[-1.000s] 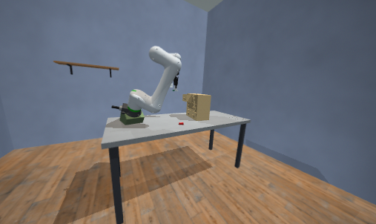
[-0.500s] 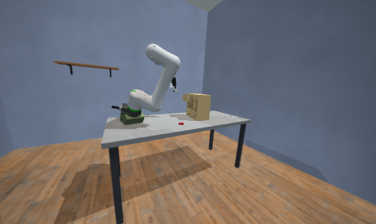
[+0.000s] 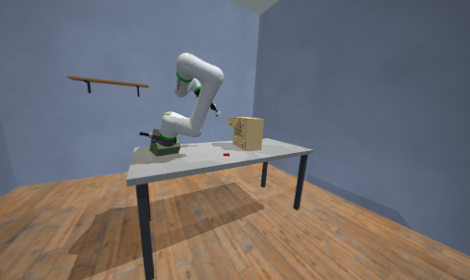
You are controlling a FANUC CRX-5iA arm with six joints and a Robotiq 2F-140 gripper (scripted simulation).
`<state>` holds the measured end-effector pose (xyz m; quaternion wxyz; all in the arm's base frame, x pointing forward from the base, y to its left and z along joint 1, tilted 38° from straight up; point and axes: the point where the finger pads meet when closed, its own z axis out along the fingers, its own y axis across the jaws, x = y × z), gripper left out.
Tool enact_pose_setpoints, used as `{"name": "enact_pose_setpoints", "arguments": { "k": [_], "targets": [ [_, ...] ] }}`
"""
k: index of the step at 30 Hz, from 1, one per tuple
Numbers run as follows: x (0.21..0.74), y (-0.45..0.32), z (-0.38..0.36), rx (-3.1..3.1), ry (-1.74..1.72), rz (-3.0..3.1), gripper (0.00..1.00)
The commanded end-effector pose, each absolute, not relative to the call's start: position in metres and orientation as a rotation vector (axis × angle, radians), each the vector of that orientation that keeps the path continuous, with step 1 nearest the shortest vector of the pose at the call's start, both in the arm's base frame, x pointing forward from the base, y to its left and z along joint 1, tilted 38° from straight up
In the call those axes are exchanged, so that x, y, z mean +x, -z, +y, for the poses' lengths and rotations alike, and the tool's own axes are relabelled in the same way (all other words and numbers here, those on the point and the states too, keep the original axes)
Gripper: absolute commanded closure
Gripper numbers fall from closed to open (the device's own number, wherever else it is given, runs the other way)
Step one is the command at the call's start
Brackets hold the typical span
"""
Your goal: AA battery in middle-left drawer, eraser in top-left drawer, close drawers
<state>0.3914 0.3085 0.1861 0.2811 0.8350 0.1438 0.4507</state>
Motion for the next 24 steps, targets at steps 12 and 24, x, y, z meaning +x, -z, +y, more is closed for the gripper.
{"name": "enact_pose_setpoints", "arguments": {
  "k": [12,24],
  "targets": [
    [0.394,-0.187,0.304,1.936,-1.745,0.496,0.89],
    [0.404,-0.189,0.305,1.936,-1.745,0.496,0.89]
  ]
}}
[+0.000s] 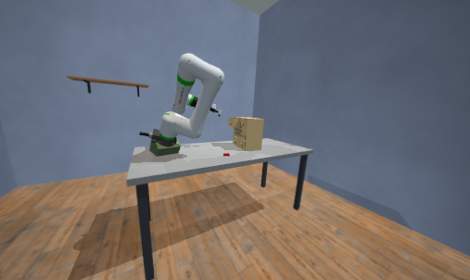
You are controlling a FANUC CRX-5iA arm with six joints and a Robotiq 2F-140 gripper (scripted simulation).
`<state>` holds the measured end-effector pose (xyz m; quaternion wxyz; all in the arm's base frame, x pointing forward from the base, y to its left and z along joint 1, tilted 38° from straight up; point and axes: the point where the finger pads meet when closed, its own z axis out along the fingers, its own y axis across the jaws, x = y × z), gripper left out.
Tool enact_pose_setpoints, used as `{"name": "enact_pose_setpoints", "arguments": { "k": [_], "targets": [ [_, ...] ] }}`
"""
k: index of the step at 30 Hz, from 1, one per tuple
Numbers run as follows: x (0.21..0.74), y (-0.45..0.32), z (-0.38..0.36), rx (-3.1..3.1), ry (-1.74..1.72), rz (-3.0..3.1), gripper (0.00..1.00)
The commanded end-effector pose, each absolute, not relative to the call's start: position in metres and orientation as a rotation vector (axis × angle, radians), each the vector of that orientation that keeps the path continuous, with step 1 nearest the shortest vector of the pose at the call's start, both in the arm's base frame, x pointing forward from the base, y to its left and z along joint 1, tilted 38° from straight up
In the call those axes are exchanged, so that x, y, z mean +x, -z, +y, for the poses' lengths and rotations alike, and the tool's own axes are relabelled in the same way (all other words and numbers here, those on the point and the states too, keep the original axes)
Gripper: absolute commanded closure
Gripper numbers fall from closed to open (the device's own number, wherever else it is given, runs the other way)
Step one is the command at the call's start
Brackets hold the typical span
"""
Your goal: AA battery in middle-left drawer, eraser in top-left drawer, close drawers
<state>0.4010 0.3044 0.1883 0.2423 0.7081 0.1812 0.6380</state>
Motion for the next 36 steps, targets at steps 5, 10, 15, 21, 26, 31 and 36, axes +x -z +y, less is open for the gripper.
{"name": "enact_pose_setpoints", "arguments": {
  "k": [5,10,15,21,26,31,36],
  "targets": [
    [0.414,-0.191,0.306,1.936,-1.745,0.496,0.89],
    [0.424,-0.194,0.307,1.936,-1.745,0.496,0.89],
    [0.436,-0.196,0.308,1.936,-1.745,0.496,0.89],
    [0.457,-0.201,0.310,1.936,-1.745,0.496,0.89],
    [0.477,-0.205,0.312,1.936,-1.745,0.496,0.89],
    [0.489,-0.208,0.313,1.936,-1.745,0.496,0.89],
    [0.509,-0.212,0.315,1.936,-1.745,0.496,0.89]
  ]
}}
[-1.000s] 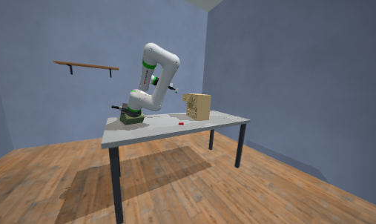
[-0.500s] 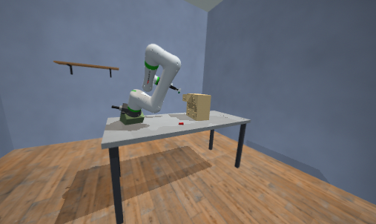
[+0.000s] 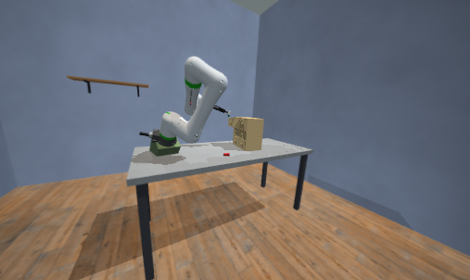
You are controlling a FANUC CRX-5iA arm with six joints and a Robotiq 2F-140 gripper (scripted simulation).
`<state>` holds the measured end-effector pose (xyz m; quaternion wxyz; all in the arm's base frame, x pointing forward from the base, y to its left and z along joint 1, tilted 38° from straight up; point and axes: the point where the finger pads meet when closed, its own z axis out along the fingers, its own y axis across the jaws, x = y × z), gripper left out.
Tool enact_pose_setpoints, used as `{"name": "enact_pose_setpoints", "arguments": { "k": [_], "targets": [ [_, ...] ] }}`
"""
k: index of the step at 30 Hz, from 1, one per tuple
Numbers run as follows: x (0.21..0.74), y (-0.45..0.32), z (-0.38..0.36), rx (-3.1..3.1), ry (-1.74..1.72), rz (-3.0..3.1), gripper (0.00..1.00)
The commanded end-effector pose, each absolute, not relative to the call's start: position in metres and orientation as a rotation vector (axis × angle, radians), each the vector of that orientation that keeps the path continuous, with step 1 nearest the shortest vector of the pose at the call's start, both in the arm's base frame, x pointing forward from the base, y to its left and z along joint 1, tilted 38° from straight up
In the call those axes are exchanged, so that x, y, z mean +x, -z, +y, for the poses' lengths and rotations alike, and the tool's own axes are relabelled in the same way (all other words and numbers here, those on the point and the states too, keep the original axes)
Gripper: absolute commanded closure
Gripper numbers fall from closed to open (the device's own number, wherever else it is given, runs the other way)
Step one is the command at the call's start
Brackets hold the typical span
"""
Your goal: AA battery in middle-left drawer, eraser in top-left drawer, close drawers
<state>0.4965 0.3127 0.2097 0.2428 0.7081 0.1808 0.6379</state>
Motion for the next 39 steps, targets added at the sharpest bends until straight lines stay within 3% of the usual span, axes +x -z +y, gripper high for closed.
{"name": "enact_pose_setpoints", "arguments": {
  "k": [1,19,39],
  "targets": [
    [0.513,-0.213,0.315,1.936,-1.745,0.496,0.89],
    [0.557,-0.223,0.319,1.936,-1.745,0.496,0.89],
    [0.563,-0.224,0.319,1.936,-1.745,0.496,0.89]
  ]
}}
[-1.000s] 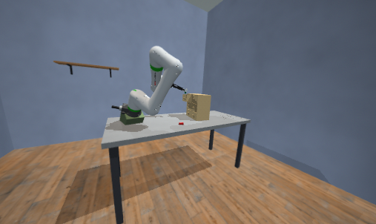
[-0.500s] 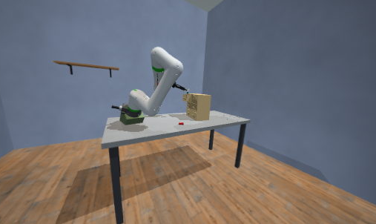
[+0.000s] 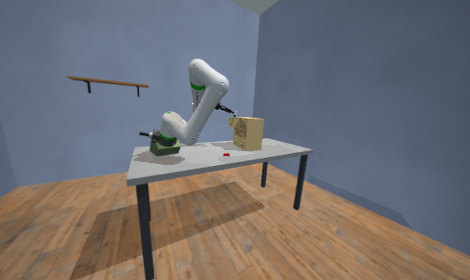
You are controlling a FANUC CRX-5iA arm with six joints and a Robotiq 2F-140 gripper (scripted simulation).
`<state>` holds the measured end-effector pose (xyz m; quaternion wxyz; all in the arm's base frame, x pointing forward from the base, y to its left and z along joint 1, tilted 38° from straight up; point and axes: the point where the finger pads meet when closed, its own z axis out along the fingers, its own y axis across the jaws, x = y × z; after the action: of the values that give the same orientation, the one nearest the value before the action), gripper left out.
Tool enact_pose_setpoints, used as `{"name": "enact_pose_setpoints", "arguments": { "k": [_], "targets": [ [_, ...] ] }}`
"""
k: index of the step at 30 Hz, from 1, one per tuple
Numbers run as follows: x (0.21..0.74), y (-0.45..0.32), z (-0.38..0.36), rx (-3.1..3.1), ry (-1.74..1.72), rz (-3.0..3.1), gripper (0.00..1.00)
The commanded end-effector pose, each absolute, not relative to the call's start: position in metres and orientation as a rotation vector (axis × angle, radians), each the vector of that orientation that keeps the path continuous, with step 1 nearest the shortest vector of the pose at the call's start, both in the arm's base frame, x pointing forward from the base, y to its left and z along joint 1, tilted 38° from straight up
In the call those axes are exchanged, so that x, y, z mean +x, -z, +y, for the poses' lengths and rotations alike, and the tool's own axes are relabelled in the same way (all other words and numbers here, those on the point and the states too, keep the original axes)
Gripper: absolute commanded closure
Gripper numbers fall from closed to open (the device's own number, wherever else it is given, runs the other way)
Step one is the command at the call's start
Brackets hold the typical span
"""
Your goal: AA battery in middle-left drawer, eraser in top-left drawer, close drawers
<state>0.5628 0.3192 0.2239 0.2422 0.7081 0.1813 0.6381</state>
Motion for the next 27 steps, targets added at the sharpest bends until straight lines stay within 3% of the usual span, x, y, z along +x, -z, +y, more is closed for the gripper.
{"name": "enact_pose_setpoints", "arguments": {
  "k": [1,13,25,26,27],
  "targets": [
    [0.5627,-0.2240,0.3195,1.936,-1.745,0.496,0.89],
    [0.5627,-0.2240,0.3195,1.936,-1.745,0.496,0.89],
    [0.5627,-0.2240,0.3195,1.936,-1.745,0.496,0.77],
    [0.5627,-0.2240,0.3195,1.936,-1.745,0.496,0.00],
    [0.5627,-0.2240,0.3195,1.936,-1.745,0.496,0.00]
  ]
}}
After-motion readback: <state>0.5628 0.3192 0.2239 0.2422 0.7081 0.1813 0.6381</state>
